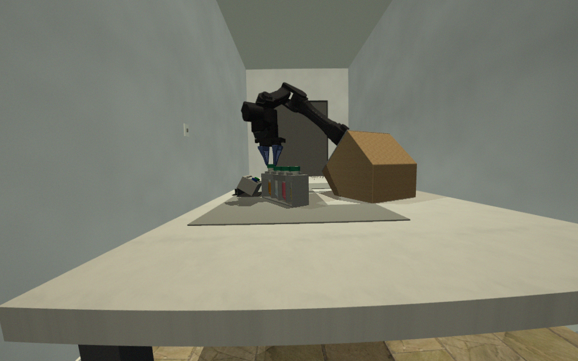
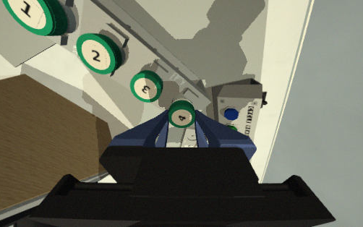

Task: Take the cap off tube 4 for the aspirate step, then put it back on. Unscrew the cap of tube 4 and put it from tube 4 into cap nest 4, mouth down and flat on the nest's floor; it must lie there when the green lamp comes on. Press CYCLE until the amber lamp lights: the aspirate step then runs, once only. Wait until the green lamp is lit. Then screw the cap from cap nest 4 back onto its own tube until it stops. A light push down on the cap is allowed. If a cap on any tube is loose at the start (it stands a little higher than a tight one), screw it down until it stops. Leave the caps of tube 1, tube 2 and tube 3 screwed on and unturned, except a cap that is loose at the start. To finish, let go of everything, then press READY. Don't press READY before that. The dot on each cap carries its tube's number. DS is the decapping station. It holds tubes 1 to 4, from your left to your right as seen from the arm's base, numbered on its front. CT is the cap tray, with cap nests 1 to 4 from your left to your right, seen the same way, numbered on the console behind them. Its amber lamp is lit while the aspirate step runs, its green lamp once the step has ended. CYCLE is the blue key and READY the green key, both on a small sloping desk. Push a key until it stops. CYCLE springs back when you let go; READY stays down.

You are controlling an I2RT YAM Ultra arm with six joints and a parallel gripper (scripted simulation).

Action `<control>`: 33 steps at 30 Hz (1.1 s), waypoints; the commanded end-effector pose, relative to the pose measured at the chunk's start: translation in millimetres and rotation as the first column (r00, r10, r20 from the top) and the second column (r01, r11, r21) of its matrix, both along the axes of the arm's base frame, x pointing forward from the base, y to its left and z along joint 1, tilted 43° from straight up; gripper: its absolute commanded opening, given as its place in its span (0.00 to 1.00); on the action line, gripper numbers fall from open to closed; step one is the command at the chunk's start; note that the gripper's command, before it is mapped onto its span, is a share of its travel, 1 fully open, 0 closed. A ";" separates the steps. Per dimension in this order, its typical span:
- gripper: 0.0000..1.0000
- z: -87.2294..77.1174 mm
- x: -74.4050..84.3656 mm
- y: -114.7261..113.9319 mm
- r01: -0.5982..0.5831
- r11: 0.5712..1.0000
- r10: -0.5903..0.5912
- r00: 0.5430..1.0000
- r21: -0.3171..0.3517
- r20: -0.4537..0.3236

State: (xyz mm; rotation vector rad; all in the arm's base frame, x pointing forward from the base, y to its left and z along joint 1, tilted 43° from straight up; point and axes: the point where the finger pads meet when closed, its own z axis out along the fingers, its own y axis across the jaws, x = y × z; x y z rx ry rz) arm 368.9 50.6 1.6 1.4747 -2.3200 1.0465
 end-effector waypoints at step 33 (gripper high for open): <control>0.49 9.2 11.0 10.5 -0.027 0.999 0.026 0.999 0.022 0.048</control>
